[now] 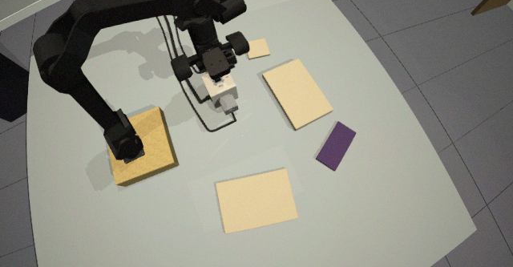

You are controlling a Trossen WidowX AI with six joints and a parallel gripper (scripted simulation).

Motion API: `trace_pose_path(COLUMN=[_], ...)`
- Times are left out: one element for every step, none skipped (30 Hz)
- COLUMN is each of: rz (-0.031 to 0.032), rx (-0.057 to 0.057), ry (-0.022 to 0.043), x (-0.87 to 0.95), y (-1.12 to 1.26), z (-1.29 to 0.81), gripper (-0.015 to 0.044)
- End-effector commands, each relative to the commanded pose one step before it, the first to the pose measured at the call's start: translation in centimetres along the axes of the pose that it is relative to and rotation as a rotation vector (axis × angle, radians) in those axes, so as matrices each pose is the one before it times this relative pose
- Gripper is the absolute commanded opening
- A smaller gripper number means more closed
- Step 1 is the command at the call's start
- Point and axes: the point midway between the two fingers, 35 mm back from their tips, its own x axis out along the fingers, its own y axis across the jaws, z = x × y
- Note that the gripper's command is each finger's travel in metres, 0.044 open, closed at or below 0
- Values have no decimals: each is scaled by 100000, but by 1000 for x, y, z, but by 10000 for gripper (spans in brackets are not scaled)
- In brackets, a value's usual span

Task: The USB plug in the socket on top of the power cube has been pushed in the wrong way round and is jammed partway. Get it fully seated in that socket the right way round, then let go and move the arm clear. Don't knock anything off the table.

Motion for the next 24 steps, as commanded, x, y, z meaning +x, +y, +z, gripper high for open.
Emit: trace_pose_path(rz=[197, 0, 0, 0, 0, 0, 0, 0, 0, 0, 0, 0, 0, 0, 0, 0, 0, 0, 0, 0, 0, 0, 0, 0], rx=[448, 0, 0, 0, 0, 0, 0, 0, 0, 0, 0, 0, 0, 0, 0, 0, 0, 0, 0, 0, 0, 0, 0, 0], ry=[-203, 0, 0, 0, 0, 0, 0, 0, 0, 0, 0, 0, 0, 0, 0, 0, 0, 0, 0, 0, 0, 0, 0, 0], x=[90, 12, 12, 12, 12, 12, 12, 12, 12, 12, 12, 12, 12, 12, 12, 12, 12, 12, 12, 12, 12, 12, 12, 12], y=[51, 0, 0, 0, 0, 0, 0, 0, 0, 0, 0, 0, 0, 0, 0, 0, 0, 0, 0, 0, 0, 0, 0, 0], z=[-1, -1, -1, -1, -1, -1, -1, -1, -1, -1, -1, -1, -1, -1, -1, -1, -1, -1, -1, -1, -1, -1, -1, -1], gripper=[0, 0, 0, 0, 0, 0, 0, 0, 0, 0, 0, 0, 0, 0, 0, 0, 0, 0, 0, 0, 0, 0, 0, 0])
